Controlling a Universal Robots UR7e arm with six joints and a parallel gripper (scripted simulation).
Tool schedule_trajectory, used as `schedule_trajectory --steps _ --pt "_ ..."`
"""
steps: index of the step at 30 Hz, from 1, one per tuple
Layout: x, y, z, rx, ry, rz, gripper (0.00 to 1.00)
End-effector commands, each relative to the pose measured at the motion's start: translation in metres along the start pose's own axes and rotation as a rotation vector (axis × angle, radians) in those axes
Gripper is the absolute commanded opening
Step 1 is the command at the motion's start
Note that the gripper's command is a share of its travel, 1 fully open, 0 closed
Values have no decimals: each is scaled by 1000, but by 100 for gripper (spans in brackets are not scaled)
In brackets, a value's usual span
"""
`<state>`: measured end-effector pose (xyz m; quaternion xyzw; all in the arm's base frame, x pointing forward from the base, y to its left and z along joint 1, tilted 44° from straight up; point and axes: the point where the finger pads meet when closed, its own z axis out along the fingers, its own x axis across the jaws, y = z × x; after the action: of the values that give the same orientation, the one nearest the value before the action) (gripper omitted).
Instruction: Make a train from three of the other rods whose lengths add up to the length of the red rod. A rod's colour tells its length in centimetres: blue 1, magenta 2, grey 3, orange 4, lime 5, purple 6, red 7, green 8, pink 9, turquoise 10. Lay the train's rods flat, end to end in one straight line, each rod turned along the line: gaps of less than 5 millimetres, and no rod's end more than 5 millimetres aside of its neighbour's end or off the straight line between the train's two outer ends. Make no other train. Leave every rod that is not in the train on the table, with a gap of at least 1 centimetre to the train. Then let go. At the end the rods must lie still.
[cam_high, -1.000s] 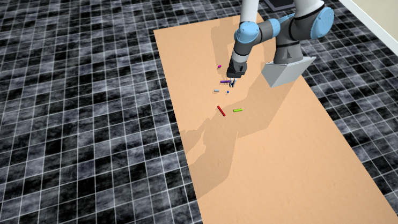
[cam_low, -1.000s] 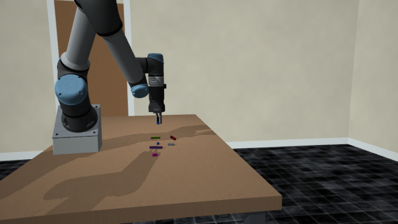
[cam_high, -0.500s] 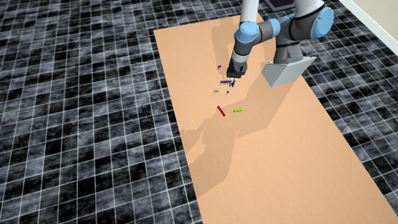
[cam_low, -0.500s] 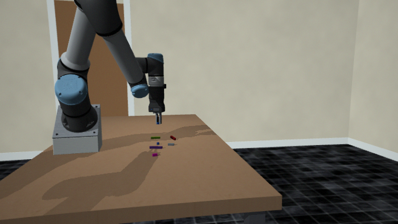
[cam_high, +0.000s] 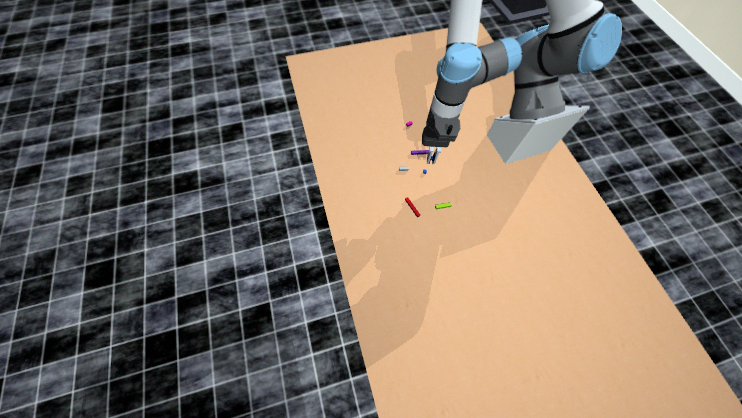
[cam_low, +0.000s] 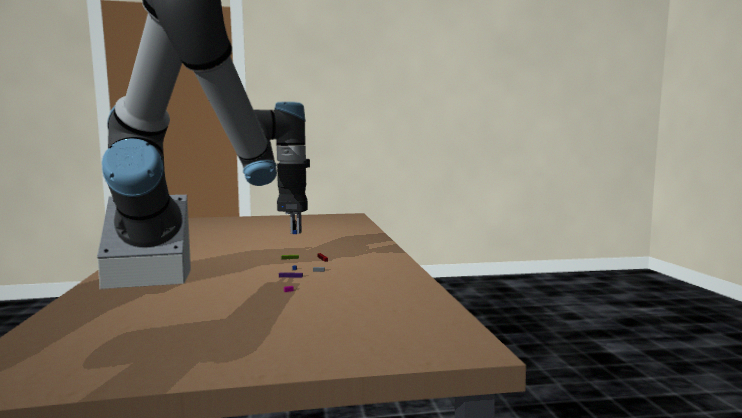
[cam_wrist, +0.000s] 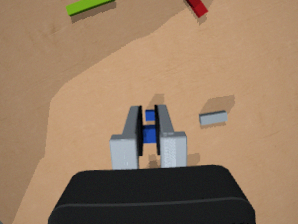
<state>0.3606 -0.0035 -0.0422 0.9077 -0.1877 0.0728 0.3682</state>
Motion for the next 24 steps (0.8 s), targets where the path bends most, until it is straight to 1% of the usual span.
schedule_trajectory --steps 1,7,9,19,24 --pt "0 0 10 1 1 0 24" --pt "0 0 30 1 1 0 24" --pt "0 0 30 1 1 0 24" --pt "0 0 65 1 1 0 24" --pt "0 0 77 1 1 0 24"
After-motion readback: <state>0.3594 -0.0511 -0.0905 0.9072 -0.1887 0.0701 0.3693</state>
